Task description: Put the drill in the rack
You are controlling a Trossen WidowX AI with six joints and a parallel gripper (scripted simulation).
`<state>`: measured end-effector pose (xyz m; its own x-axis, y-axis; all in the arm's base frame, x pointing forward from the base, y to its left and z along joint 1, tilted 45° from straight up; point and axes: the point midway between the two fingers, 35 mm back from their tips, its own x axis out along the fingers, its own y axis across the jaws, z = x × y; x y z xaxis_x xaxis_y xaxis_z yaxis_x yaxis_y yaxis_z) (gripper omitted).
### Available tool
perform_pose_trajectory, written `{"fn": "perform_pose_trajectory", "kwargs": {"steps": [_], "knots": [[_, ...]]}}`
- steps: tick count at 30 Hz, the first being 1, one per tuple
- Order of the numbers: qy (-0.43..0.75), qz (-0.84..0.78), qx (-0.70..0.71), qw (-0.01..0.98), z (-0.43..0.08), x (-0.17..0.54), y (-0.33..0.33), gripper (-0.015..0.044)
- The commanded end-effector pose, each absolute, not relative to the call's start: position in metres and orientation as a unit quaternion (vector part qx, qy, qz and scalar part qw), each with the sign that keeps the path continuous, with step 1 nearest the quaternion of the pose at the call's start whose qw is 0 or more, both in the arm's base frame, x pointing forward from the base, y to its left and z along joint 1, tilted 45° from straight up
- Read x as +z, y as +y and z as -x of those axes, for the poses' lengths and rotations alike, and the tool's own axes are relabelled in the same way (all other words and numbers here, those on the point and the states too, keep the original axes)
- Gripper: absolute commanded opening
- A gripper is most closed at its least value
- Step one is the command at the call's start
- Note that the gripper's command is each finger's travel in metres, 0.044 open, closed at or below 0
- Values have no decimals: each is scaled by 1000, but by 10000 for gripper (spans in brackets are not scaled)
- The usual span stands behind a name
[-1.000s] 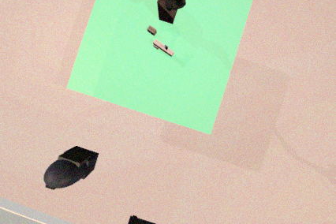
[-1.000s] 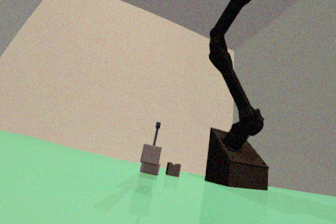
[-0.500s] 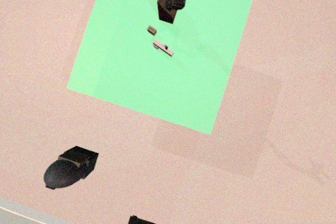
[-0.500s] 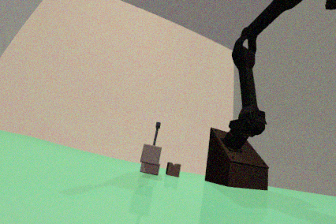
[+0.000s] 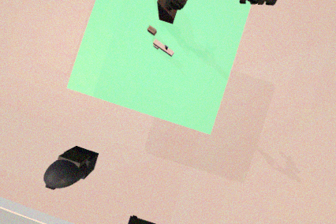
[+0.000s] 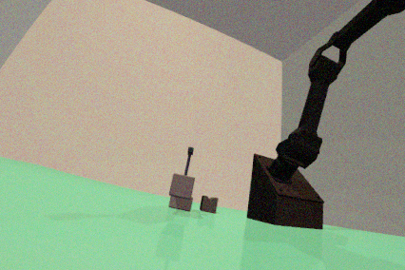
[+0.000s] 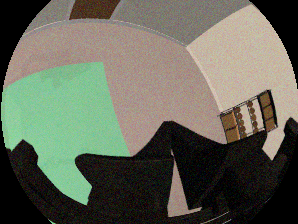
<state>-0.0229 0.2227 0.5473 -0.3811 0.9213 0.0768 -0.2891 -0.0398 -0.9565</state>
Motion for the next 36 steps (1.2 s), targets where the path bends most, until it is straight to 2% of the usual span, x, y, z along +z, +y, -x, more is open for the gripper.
{"fn": "perform_pose_trajectory", "kwargs": {"steps": [1, 7, 12, 17, 28, 36], "knots": [[-384, 326, 686, 525, -31, 509, 260, 0], [-210, 326, 697, 603, -109, 452, 281, 0], [-74, 308, 675, 666, -174, 405, 273, 0], [34, 273, 651, 707, -215, 369, 258, 0], [360, 72, 499, 785, -308, 251, 170, 0], [547, -139, 330, 757, -328, 161, 79, 0]]}}
